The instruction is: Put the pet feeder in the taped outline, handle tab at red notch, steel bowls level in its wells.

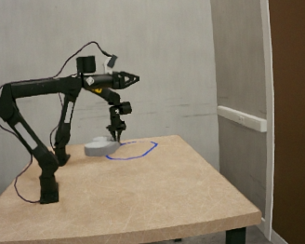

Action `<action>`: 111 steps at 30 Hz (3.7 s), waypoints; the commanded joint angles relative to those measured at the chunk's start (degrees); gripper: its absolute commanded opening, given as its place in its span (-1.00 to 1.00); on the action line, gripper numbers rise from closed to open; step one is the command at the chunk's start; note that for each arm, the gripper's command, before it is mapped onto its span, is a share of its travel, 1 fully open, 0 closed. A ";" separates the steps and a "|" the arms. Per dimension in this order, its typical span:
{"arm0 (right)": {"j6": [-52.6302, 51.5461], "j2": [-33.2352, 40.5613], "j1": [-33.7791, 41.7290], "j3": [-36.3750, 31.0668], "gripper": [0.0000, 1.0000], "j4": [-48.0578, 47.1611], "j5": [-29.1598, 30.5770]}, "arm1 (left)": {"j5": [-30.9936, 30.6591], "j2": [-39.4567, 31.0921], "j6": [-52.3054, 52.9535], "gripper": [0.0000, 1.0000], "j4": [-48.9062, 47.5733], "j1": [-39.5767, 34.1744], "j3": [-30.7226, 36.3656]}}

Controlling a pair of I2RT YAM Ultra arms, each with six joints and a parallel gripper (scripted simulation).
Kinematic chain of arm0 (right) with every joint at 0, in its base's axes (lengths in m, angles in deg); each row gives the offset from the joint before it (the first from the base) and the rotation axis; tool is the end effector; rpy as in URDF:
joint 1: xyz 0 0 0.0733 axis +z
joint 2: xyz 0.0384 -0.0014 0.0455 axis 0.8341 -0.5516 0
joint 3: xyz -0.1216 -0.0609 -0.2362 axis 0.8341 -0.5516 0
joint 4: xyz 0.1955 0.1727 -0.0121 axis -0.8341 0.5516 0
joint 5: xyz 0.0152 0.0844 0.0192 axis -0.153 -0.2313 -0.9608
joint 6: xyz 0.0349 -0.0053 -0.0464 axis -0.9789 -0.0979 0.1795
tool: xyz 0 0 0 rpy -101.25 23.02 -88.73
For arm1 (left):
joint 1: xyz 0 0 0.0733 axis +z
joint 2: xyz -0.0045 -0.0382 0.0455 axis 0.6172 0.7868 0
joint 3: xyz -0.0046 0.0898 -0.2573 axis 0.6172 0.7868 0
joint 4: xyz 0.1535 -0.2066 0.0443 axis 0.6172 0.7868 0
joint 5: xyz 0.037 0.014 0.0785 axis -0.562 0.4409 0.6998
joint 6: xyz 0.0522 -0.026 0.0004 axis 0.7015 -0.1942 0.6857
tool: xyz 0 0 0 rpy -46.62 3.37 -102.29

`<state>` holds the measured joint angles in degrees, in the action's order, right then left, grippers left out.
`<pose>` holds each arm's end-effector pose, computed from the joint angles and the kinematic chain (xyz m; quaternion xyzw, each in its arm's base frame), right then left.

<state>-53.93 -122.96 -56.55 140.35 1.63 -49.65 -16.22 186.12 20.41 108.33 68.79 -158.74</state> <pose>0.2423 0.0009 0.4091 -0.0011 0.7092 -0.0018 0.7050 0.2975 0.1777 0.1811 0.6406 -0.7679 -0.0007 0.0010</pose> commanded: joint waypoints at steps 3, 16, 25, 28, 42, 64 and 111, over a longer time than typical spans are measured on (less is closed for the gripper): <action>-0.60 1.41 0.57 1.85 1.00 0.07 0.49 | -0.29 -0.98 0.06 -0.67 -1.37 0.29 -0.24; -0.60 1.41 0.57 1.85 1.00 0.07 0.49 | -0.29 -0.97 0.06 -0.68 -1.37 0.29 -0.24; -0.60 1.41 0.57 1.85 1.00 0.07 0.49 | -0.29 -0.97 0.06 -0.68 -1.37 0.29 -0.24; -0.60 1.41 0.57 1.85 1.00 0.07 0.49 | -0.29 -0.98 0.06 -0.69 -1.37 0.29 -0.24; -0.60 1.41 0.57 1.85 1.00 0.07 0.49 | -0.26 2.21 -7.30 -0.69 1.22 1.08 -3.60; -0.60 1.41 0.57 1.85 1.00 0.07 0.49 | -0.35 8.23 -25.54 -0.69 3.64 2.78 -12.28; -0.60 1.41 0.57 1.85 1.00 0.07 0.49 | -0.53 14.36 -61.23 -0.69 6.38 6.67 -21.38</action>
<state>-53.93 -122.96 -56.55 140.35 1.63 -49.65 -16.48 199.71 -35.52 114.01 74.65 -178.74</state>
